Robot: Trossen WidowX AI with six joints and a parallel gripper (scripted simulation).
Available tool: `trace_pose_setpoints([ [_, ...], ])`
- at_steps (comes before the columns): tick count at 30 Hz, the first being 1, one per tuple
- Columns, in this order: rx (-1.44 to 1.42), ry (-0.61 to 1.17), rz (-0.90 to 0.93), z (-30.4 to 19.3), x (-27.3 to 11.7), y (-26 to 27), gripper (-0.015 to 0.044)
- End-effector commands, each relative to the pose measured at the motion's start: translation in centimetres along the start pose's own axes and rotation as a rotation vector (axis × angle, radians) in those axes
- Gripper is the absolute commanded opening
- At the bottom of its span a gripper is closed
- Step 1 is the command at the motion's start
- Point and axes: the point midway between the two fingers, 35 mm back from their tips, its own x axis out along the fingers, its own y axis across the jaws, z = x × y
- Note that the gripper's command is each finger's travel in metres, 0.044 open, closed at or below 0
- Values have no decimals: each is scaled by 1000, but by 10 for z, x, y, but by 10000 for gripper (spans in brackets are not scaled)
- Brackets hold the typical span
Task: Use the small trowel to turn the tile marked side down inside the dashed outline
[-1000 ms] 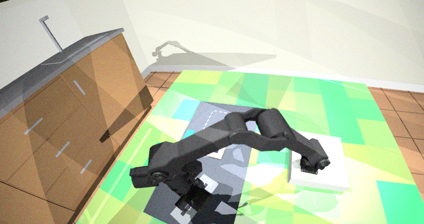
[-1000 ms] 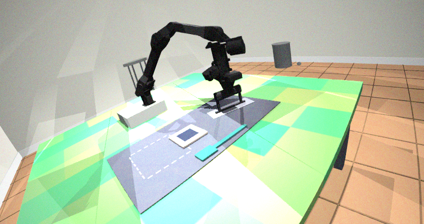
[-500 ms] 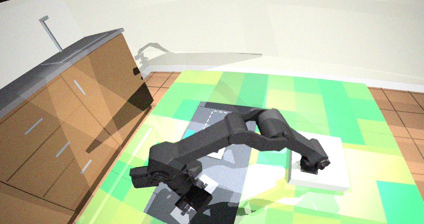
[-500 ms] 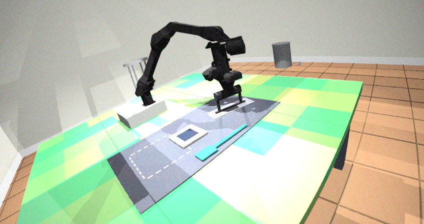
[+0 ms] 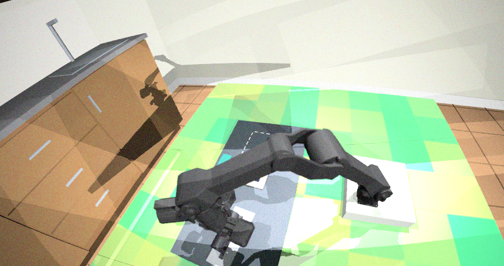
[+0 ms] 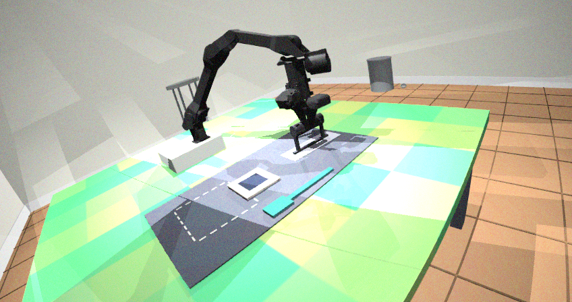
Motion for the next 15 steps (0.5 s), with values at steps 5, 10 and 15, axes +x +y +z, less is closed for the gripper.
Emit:
trace_pose_setpoints([
  [5, -49, -7, -3, 1, 3, 0, 183],
  [10, -49, -7, -3, 1, 3, 0, 270],
  [15, -49, -7, -3, 1, 3, 0, 270],
])
